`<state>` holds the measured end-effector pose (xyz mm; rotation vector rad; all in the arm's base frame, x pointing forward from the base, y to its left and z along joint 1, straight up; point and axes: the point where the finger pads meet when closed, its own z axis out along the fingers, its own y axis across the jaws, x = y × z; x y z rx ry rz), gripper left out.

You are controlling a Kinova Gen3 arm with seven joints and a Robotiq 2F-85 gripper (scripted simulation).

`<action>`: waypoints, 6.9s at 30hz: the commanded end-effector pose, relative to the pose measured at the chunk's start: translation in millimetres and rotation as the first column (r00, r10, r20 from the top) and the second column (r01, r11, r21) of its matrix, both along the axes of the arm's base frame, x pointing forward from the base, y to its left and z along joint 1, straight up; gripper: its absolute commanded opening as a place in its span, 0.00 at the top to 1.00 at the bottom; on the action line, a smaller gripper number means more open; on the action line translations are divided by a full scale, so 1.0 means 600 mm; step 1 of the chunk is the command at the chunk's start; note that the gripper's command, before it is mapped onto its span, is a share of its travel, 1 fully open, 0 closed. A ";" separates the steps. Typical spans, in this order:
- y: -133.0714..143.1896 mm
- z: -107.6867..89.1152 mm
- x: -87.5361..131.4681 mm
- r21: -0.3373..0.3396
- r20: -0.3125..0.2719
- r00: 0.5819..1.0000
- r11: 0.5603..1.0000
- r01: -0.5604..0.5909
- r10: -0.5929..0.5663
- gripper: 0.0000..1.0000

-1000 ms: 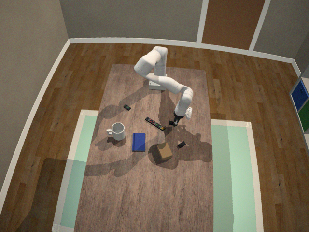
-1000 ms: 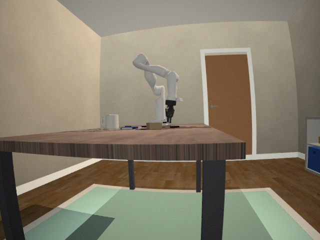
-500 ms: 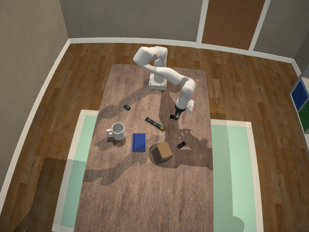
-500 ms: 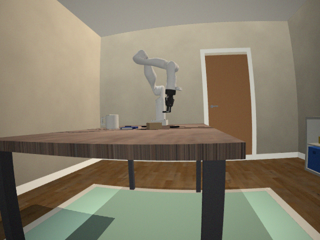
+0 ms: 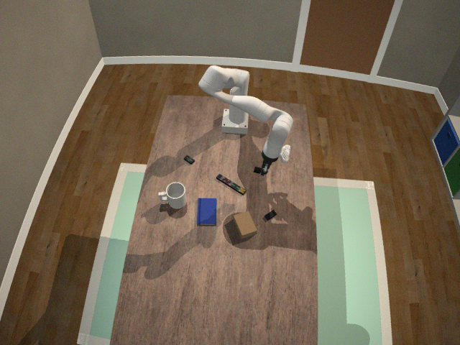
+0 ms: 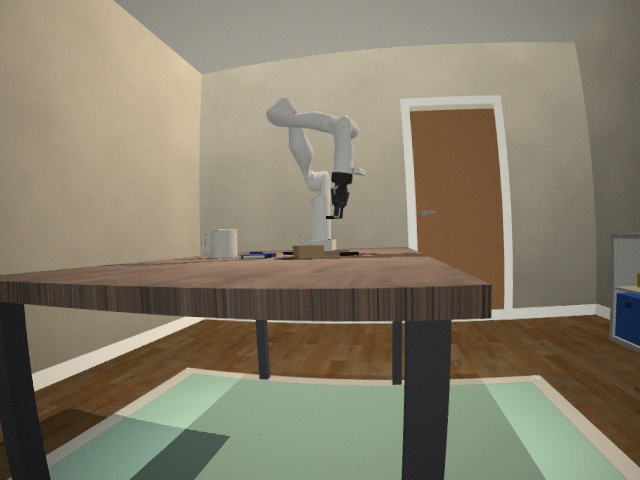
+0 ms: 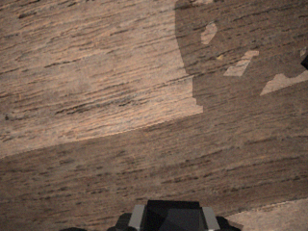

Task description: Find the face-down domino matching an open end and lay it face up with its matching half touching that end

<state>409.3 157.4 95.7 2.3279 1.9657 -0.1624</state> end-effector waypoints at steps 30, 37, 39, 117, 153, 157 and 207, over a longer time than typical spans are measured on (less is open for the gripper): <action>0.116 0.001 -0.189 0.006 0.009 1.000 1.000 0.009 -0.009 0.69; 0.116 0.002 -0.189 0.015 0.025 0.999 1.000 0.024 -0.025 0.69; 0.116 0.002 -0.189 0.020 0.033 0.999 0.999 0.031 -0.032 0.69; 0.107 0.005 -0.200 0.514 0.472 0.588 0.747 0.422 -0.656 0.69; 0.102 0.003 -0.211 0.845 0.419 0.028 0.402 0.353 -0.907 0.69; 0.101 0.003 -0.212 0.879 0.389 -0.048 0.354 0.320 -0.920 0.69; 0.098 0.005 -0.218 0.986 0.165 -0.397 0.139 0.095 -0.903 0.69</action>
